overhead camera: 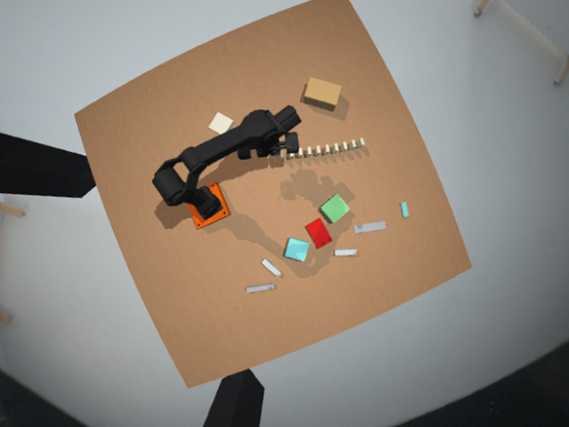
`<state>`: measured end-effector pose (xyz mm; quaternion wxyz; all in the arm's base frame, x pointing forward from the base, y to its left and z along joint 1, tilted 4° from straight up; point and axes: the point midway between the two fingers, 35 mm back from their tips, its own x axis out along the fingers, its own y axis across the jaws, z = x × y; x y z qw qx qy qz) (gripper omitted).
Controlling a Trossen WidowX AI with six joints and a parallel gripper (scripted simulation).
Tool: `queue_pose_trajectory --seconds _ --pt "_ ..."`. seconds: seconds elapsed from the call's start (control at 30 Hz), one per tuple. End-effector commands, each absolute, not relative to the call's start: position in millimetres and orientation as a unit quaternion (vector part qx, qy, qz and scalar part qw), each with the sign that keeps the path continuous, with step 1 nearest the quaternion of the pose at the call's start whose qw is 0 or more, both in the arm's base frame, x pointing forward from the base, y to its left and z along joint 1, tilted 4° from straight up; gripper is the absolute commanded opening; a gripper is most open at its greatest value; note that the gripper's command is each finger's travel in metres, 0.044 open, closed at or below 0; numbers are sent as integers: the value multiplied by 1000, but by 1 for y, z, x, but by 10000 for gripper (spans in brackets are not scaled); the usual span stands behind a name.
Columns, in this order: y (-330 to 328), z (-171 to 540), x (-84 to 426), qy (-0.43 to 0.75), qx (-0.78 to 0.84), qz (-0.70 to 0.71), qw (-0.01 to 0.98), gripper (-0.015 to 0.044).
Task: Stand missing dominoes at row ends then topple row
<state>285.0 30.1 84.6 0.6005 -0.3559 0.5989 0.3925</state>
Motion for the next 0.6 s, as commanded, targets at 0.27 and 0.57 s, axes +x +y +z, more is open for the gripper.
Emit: queue_pose_trajectory --seconds 0.27,0.57 --pt "31 61 287 597 -357 394 601 0" --pt "33 5 284 597 -357 394 601 0"
